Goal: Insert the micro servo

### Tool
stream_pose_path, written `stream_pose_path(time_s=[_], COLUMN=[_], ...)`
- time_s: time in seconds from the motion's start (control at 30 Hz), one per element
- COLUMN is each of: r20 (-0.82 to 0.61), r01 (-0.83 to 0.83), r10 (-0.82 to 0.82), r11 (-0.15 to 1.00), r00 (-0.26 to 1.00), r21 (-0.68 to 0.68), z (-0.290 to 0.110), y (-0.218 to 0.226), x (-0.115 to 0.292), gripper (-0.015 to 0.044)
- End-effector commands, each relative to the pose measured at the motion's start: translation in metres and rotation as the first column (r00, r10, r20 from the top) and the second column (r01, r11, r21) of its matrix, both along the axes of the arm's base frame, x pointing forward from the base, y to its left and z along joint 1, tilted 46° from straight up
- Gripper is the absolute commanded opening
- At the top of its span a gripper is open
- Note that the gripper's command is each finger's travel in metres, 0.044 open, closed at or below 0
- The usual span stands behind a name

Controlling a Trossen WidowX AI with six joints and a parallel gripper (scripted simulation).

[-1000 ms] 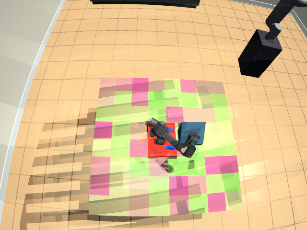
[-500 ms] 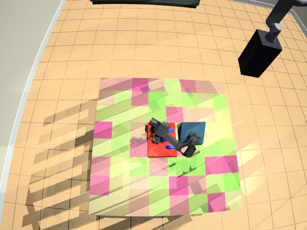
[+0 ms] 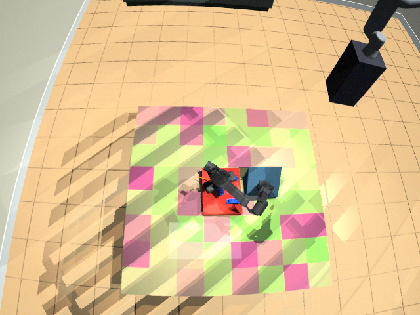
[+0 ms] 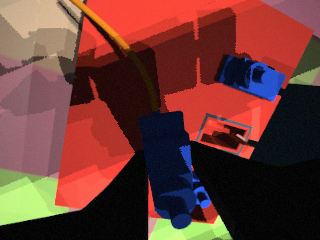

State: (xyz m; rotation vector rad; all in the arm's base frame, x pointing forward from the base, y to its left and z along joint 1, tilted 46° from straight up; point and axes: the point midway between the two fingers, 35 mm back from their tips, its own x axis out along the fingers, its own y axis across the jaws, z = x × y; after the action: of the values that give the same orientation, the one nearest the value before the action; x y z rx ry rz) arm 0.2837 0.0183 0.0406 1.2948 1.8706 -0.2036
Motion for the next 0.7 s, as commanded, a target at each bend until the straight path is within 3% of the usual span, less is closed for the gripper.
stream_pose_path(time_s=[0.0, 0.33, 0.67], r20=[-0.106, -0.324, -0.494], r01=[0.108, 0.328, 0.499], r10=[-0.110, -0.351, -0.560], r11=[0.994, 0.936, 0.825], r00=[0.988, 0.879, 0.665], r21=[-0.030, -0.124, -0.263], z=[-0.0006, -0.0006, -0.0006], y=[-0.0014, -0.0014, -0.0014], x=[0.0001, 0.0001, 0.0001], gripper=[0.0000, 0.0000, 0.0000])
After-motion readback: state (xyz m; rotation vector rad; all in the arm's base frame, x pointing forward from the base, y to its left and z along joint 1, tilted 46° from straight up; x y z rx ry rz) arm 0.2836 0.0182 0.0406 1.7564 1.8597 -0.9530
